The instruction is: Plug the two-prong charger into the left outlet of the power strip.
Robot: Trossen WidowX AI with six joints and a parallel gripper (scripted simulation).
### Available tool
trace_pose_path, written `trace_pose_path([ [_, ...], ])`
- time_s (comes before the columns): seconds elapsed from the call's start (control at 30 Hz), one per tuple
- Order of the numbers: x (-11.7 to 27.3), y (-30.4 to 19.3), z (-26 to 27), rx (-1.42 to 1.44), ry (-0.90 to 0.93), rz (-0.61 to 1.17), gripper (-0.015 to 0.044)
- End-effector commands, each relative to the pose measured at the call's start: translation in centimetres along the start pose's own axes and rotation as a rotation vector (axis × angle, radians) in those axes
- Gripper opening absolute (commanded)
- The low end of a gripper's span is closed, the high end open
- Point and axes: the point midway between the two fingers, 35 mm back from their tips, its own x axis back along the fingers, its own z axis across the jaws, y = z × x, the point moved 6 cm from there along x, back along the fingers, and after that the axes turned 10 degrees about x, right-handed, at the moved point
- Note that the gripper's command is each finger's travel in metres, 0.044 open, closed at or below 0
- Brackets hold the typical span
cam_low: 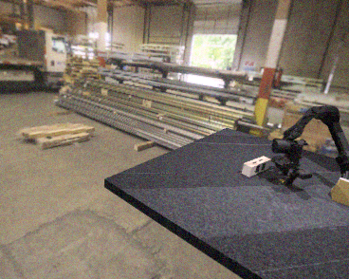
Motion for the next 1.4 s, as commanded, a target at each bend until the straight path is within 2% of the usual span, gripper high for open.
trace_pose_path([
  [0.0,0.0,0.0,0.0,-0.002,0.000,0.000,0.0085],
  [0.1,0.5,0.0,0.0,-0.001,0.000,-0.001,0.0006],
  [0.13,0.8,0.0,0.0,0.000,0.000,-0.001,0.0000],
  [0.5,5.4,-0.5,0.2,0.006,0.000,0.003,0.0000],
  [1.37,4.4,1.1,-0.8,-0.360,0.020,-0.012,0.0000],
])
